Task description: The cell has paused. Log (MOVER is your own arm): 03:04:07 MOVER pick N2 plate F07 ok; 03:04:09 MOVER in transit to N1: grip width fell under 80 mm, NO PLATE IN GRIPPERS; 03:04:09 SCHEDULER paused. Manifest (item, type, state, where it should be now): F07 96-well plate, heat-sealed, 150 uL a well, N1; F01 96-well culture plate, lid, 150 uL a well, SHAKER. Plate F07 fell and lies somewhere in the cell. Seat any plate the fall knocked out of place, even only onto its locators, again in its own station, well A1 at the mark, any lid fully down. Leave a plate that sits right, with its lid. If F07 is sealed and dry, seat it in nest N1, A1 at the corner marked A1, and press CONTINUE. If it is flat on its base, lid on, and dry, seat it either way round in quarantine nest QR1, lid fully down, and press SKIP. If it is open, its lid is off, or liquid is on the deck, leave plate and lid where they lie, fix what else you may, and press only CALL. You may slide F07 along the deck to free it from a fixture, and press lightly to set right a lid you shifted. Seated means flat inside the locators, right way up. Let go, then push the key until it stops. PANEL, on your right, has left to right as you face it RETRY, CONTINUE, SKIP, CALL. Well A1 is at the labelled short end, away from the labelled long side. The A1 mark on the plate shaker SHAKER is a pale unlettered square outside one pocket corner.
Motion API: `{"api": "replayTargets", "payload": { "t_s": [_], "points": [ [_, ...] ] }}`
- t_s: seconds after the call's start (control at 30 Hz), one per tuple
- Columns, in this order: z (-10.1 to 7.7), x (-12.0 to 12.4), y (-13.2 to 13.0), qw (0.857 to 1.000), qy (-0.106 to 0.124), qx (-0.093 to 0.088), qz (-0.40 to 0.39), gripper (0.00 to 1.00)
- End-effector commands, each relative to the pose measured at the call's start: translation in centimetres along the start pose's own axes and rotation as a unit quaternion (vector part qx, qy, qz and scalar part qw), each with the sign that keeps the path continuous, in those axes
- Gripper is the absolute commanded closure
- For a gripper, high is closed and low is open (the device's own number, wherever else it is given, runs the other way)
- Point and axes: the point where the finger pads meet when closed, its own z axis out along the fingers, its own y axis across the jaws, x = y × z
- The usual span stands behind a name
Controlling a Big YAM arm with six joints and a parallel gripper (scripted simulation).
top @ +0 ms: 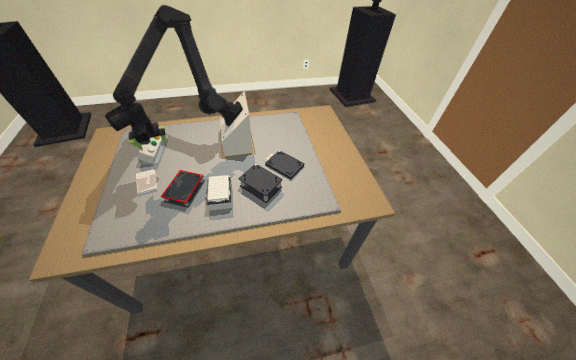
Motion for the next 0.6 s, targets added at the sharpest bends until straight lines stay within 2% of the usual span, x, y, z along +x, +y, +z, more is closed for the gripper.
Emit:
{"api": "replayTargets", "payload": {
  "t_s": [0.0,0.3,0.37,0.57],
  "points": [
    [-0.1,-0.7,-3.4,1.000,-0.009,0.022,-0.003,0.00],
    [3.6,-1.8,-6.0,1.000,-0.008,0.022,-0.004,0.00],
    [3.6,-1.8,-6.0,1.000,-0.008,0.022,-0.004,0.00],
    [6.0,-2.6,-7.7,1.000,-0.007,0.022,-0.005,0.00]
  ]
}}
